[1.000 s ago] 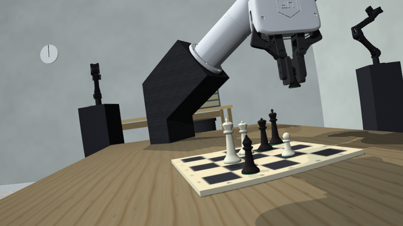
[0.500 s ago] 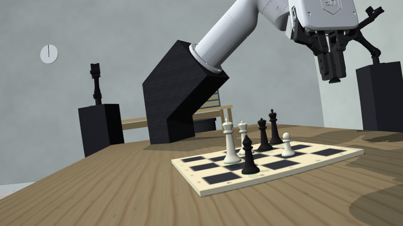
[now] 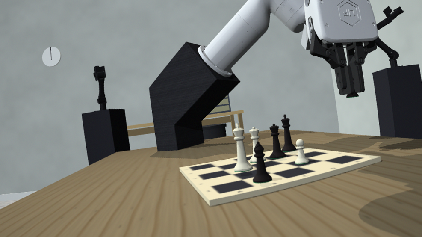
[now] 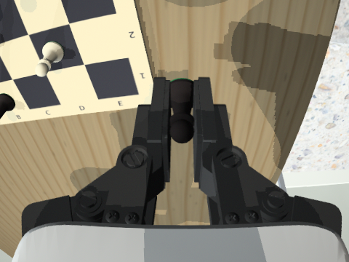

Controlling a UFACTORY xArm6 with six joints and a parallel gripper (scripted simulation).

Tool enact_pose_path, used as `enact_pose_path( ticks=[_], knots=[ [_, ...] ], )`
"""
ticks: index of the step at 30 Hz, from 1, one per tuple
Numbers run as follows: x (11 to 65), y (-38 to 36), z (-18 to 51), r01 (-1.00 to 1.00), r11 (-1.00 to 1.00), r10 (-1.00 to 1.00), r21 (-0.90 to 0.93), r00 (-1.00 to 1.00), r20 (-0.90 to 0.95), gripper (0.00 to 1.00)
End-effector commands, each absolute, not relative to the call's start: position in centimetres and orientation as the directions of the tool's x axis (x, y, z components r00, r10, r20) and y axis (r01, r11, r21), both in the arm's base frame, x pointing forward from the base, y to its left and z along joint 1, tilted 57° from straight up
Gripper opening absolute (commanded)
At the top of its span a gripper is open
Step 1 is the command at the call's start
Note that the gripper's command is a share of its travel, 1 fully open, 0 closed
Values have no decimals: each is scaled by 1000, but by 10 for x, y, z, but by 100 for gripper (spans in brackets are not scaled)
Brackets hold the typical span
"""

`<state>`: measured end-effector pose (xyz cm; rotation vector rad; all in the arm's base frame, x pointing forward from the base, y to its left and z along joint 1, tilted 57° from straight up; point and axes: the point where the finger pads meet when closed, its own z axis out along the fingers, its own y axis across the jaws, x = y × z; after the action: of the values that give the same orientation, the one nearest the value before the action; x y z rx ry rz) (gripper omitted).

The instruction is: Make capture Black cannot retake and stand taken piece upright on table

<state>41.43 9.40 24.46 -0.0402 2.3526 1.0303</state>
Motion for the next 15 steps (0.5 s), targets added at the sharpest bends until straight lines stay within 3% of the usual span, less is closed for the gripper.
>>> enact_pose_path(
  ticks=[1, 15],
  knots=[
    [422, 104, 237, -245, 703, 192, 667, -839, -510, 0],
    [449, 142, 207, -245, 703, 192, 667, -839, -510, 0]
  ],
)
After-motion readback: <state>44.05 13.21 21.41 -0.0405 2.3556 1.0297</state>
